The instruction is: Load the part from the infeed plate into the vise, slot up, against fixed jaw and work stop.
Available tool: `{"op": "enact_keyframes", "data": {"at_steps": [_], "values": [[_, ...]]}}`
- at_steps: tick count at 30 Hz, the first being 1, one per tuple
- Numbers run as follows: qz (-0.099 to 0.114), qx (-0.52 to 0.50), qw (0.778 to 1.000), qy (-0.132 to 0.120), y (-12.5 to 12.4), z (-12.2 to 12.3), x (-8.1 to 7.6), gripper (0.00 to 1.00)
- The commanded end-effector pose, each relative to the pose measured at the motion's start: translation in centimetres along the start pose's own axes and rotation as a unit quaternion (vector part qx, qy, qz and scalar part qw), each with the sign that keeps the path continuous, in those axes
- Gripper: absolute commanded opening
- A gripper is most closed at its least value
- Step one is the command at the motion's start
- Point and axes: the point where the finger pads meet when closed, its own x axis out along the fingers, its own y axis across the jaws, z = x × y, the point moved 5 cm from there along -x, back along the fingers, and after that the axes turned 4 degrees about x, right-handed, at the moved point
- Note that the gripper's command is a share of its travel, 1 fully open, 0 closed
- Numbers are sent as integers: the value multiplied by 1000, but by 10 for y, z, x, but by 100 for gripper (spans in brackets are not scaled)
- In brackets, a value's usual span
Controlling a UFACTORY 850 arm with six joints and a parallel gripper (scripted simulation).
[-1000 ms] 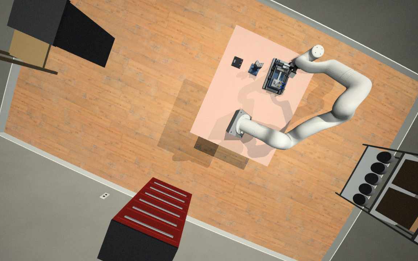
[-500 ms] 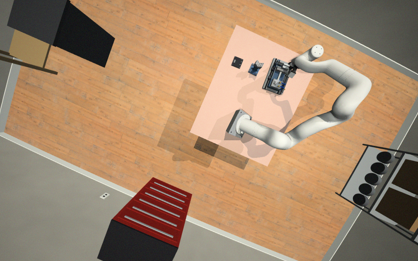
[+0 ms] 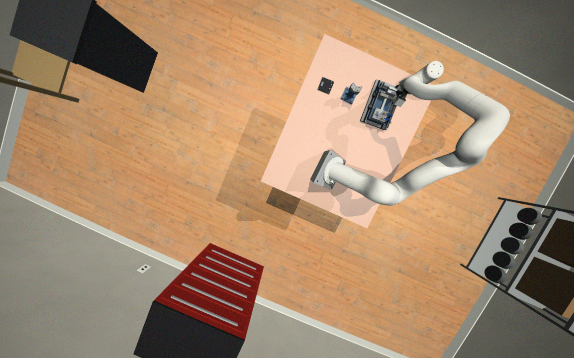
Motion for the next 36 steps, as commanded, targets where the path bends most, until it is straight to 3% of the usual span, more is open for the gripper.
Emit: {"op": "enact_keyframes", "data": {"at_steps": [1,36], "values": [[0,0,1000,-1,1,1,-1,0],[0,0,1000,-1,10,0,-1,0]]}}
